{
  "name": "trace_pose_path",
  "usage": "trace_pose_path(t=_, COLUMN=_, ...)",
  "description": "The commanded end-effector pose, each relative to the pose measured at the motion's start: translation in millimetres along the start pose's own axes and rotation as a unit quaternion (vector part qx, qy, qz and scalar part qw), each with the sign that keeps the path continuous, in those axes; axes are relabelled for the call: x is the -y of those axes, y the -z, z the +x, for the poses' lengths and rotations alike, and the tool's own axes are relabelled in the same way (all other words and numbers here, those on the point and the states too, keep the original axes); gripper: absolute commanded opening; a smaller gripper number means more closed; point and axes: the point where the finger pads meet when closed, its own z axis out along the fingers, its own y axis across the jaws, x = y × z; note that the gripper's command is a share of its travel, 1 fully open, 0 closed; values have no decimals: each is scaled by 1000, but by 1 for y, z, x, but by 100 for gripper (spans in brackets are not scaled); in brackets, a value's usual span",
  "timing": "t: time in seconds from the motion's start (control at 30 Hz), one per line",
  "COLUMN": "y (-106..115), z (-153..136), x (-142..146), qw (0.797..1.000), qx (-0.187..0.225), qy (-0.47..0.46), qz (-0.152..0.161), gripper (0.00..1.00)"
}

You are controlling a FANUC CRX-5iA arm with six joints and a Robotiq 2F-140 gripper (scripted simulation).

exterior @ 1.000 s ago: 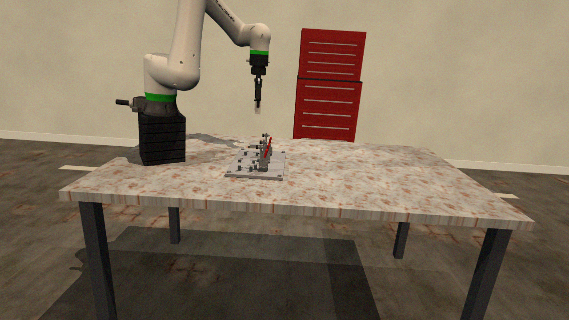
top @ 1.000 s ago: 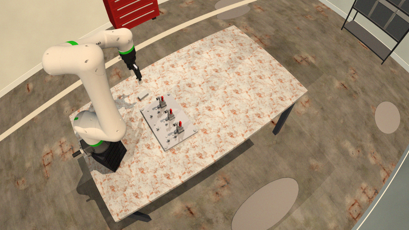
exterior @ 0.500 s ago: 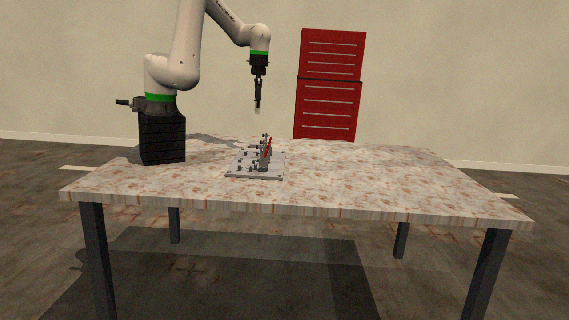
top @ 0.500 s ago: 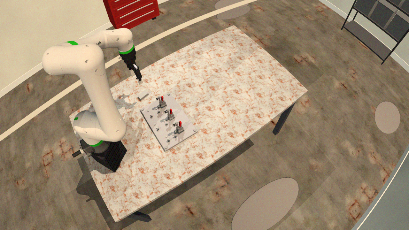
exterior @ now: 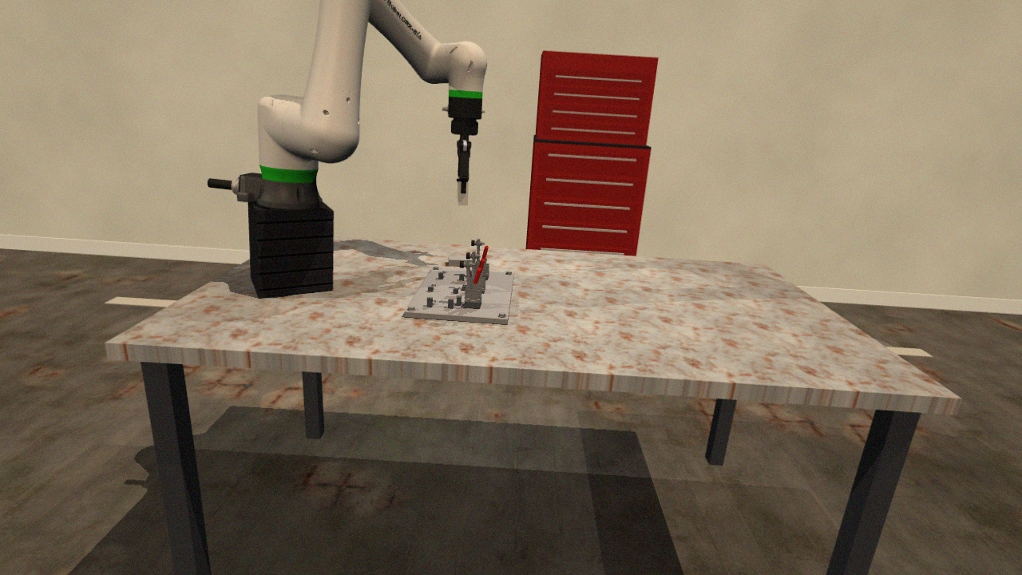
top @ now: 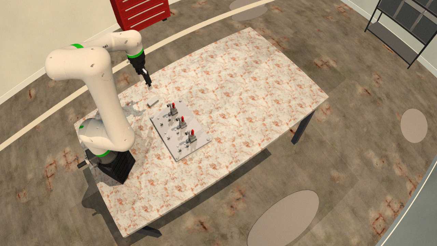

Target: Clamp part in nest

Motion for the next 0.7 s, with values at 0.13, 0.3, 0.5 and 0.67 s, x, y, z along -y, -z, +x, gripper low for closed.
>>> trace_pose_path(t=0.13, y=0, z=0, x=0, qw=1000, qx=0, qy=0, qz=0, gripper=58)
trace_pose_path(t=0.3, y=-4, z=0, x=0, qw=1000, qx=0, qy=0, qz=0, gripper=58)
trace_pose_path(t=0.5, y=-15, z=0, x=0, qw=1000, qx=0, qy=0, qz=0, gripper=58)
trace_pose_path(t=0.67, y=-27, z=0, x=0, qw=1000, qx=0, qy=0, qz=0, gripper=58)
